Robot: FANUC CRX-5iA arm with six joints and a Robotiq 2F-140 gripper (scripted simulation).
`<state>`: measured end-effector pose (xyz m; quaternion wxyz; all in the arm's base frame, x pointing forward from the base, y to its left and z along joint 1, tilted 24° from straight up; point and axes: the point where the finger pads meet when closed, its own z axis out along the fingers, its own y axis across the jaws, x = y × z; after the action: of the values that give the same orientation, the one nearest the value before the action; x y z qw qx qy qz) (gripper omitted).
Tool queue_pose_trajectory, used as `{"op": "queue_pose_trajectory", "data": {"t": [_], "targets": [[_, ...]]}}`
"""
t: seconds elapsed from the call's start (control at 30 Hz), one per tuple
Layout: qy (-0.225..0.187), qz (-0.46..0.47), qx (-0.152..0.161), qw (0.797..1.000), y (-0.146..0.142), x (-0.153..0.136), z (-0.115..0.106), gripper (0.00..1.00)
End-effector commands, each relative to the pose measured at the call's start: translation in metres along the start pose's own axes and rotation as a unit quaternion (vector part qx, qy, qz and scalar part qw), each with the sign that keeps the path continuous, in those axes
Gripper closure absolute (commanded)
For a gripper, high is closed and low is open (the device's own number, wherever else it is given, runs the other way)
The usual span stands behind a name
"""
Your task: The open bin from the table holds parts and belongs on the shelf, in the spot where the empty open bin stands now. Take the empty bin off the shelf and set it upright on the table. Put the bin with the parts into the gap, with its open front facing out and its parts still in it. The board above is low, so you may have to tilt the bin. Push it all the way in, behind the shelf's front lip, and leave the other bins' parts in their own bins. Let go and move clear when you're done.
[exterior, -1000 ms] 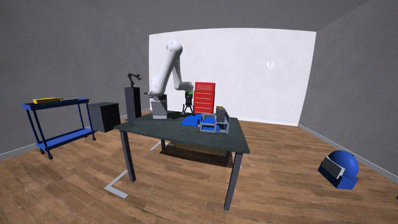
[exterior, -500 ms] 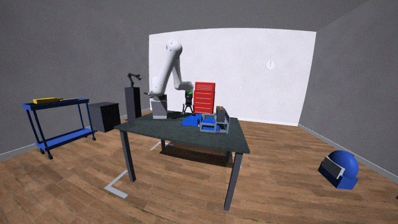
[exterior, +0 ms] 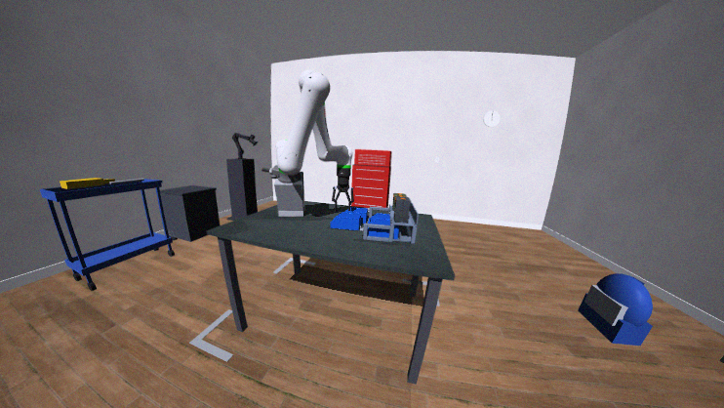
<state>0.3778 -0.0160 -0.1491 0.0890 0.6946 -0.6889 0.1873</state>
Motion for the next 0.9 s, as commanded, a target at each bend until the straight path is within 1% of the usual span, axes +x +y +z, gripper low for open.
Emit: {"op": "queue_pose_trajectory", "data": {"t": [0.0,0.5,0.57,0.87], "targets": [[0.0,0.0,0.0,1.0,-0.001,0.0,-0.003,0.38],[0.0,0.0,0.0,1.0,-0.001,0.0,-0.039,0.38],[0.0,0.0,0.0,1.0,-0.001,0.0,-0.039,0.38],[0.0,0.0,0.0,1.0,-0.001,0.0,-0.057,0.38]]}}
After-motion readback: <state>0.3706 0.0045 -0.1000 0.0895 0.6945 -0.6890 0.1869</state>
